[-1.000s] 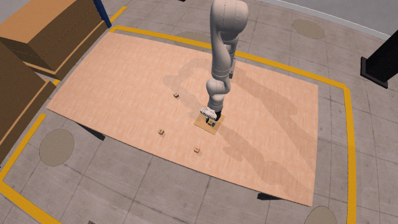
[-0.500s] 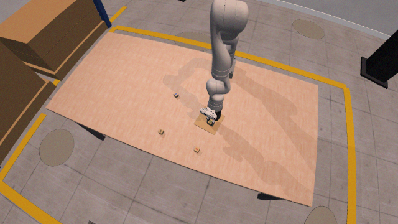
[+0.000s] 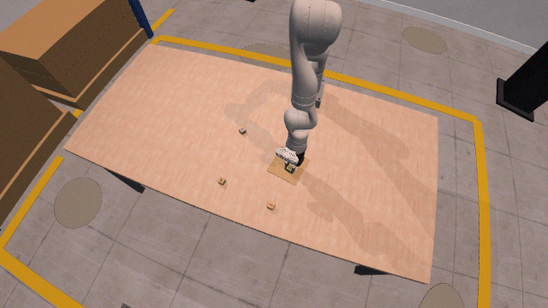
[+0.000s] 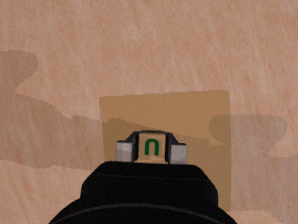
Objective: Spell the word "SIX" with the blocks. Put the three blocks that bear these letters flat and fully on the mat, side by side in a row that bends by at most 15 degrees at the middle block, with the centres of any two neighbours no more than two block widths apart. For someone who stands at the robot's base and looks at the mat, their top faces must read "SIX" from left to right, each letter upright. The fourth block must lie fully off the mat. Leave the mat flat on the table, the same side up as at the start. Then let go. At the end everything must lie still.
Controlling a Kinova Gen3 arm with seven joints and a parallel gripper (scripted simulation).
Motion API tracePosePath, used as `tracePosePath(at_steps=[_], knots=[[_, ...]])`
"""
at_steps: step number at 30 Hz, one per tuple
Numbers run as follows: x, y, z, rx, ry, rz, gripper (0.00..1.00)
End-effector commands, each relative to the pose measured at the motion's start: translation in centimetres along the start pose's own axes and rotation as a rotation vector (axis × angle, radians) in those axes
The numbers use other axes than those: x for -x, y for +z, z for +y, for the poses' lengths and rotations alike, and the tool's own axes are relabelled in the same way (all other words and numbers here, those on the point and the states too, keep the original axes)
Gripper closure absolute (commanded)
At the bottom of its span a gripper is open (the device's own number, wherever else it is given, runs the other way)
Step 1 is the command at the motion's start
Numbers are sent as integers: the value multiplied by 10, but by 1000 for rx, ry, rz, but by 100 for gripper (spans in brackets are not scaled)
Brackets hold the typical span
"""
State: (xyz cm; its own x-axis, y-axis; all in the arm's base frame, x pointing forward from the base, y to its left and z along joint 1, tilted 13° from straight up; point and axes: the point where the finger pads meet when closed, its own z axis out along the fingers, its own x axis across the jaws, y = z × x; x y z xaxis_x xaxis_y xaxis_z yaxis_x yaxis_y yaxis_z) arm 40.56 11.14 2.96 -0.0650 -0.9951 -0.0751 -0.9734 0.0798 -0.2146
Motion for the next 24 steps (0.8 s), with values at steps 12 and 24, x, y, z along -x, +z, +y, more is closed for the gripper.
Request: tracePosePath(at_steps=[12, 24], knots=[[0, -3, 0, -1, 0, -1, 51], [0, -47, 0, -1, 0, -1, 51]])
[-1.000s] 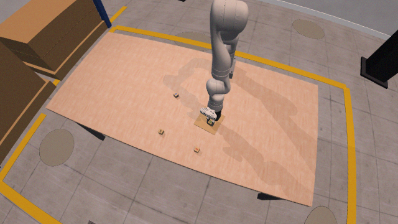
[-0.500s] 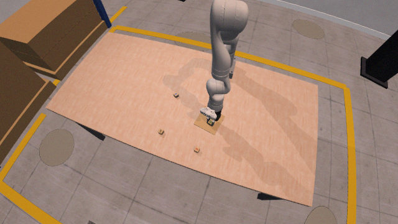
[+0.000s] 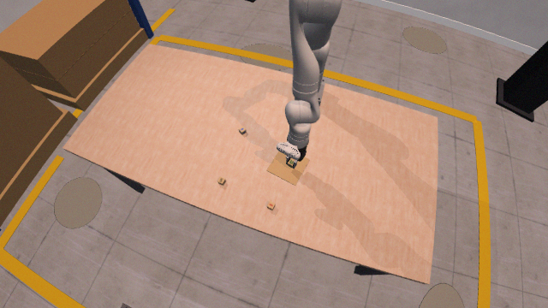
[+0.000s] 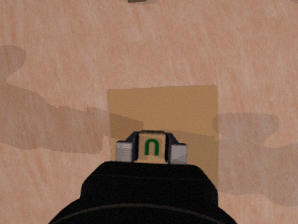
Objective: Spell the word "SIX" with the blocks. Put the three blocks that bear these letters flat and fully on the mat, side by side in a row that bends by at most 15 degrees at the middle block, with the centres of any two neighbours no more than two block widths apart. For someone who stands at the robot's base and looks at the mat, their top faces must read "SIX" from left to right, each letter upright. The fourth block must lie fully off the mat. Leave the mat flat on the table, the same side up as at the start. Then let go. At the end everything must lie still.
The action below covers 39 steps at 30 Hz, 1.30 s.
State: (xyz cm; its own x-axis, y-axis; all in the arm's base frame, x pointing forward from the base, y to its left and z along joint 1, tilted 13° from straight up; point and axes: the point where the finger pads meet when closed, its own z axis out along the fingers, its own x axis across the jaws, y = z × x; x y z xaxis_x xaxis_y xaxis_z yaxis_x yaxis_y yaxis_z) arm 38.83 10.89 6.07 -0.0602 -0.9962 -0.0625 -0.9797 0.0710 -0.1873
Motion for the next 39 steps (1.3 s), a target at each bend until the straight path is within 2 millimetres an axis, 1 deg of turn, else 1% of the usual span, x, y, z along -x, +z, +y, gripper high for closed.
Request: tracePosePath(at_steps=[1, 8, 11, 14, 30, 35, 39], knots=[[1, -13, -10, -30, 7, -12, 51], [1, -48, -9, -30, 7, -12, 51], [1, -58, -9, -30, 7, -12, 51], [1, -64, -8, -30, 7, -12, 51], [0, -66, -9, -30, 7, -12, 51], [-2, -66, -9, -29, 2, -12, 51], [-9, -66, -12, -28, -14, -10, 51]])
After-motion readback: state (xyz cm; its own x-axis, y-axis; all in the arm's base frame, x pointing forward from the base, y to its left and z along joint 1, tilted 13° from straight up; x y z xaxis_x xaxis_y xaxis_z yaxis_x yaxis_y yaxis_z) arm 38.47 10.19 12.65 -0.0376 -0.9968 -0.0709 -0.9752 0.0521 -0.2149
